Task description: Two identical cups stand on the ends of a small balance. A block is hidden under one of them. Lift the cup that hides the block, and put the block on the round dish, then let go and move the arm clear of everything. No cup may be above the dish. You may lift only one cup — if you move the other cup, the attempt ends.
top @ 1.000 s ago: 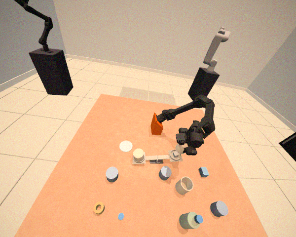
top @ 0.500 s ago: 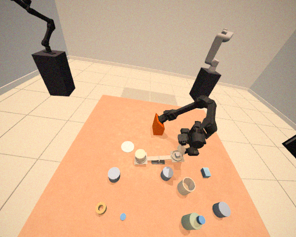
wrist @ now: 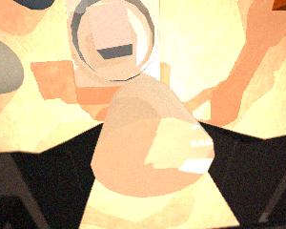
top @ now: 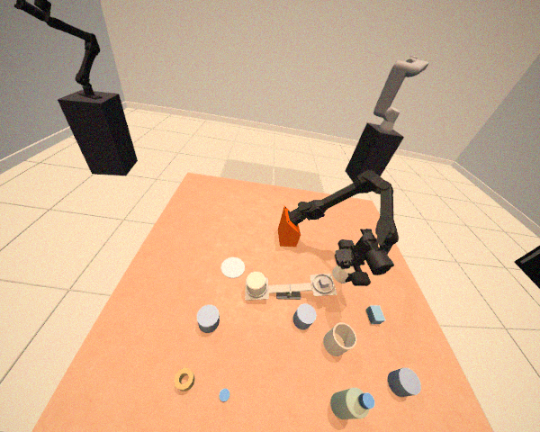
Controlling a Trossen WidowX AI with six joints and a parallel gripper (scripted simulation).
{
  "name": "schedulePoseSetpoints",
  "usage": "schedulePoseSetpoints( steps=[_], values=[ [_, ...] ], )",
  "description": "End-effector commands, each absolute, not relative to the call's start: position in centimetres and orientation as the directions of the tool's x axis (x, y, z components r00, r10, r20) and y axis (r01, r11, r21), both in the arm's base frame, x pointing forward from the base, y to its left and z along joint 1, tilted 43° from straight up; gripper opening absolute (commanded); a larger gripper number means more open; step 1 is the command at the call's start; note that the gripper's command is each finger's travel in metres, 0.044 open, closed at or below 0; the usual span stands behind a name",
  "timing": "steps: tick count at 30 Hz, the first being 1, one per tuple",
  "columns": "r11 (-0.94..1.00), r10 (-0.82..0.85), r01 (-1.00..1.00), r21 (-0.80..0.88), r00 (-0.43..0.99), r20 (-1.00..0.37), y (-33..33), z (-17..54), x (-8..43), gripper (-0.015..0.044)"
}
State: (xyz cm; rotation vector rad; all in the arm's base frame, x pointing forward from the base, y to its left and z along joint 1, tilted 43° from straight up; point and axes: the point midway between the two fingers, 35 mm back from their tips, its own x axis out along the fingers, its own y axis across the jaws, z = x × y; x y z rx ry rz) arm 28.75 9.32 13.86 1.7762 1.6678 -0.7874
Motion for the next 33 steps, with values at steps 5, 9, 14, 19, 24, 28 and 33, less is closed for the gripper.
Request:
schedulePoseSetpoints(
  steps=[5, 9, 14, 19, 24, 28, 33],
  values=[
    [-0.061, 0.676, 0.998, 0.017, 0.054, -0.735, 14.8, 14.3, 25.7, 0.0],
    [-0.06, 0.682, 0.998, 0.017, 0.053, -0.729, 15.6, 14.4, 25.1, 0.0],
    [-0.06, 0.682, 0.998, 0.017, 0.053, -0.729, 16.2, 13.8, 25.2, 0.0],
    [-0.06, 0.683, 0.998, 0.017, 0.053, -0.729, 17.8, 12.1, 25.3, 0.0],
    [-0.06, 0.684, 0.998, 0.017, 0.053, -0.728, 18.3, 11.5, 25.3, 0.0],
    [-0.06, 0.684, 0.998, 0.017, 0.053, -0.728, 18.4, 11.5, 25.3, 0.0],
    [-0.06, 0.684, 0.998, 0.016, 0.053, -0.728, 18.8, 11.0, 25.4, 0.0]
  ],
)
